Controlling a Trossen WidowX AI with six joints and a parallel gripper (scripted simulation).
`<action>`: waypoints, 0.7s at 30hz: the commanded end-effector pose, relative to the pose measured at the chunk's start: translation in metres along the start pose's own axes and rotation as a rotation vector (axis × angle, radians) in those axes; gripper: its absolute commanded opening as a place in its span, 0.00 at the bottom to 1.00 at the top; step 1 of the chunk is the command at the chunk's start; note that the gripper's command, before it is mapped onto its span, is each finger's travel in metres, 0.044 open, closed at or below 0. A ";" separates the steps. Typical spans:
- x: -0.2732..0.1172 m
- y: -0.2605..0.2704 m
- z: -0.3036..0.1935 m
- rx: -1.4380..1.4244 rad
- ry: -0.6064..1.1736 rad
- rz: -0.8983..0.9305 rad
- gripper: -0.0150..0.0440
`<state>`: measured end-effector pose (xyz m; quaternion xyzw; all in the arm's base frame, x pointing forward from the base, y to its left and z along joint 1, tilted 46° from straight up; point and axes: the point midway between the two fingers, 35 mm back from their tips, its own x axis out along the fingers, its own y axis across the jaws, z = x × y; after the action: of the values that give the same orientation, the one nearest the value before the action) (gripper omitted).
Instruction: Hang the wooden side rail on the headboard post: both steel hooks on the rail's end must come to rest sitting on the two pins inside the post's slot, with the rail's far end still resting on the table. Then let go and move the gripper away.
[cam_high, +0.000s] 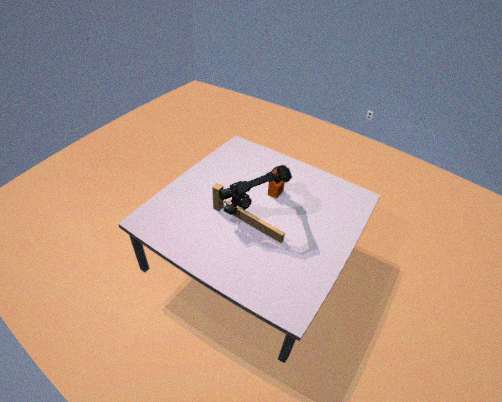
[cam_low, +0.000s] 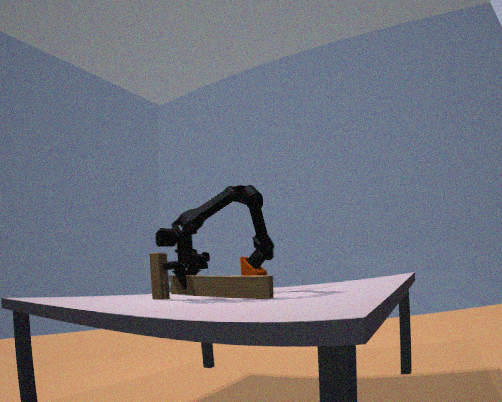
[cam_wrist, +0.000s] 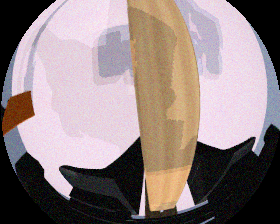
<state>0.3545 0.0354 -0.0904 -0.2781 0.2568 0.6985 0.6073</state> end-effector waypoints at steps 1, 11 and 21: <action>-0.004 -0.001 -0.003 -0.002 0.005 -0.008 0.25; -0.005 -0.002 -0.004 -0.002 0.005 -0.008 0.25; -0.004 -0.002 -0.005 -0.002 0.005 -0.008 0.25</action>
<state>0.3559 0.0339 -0.0914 -0.2788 0.2567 0.6990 0.6065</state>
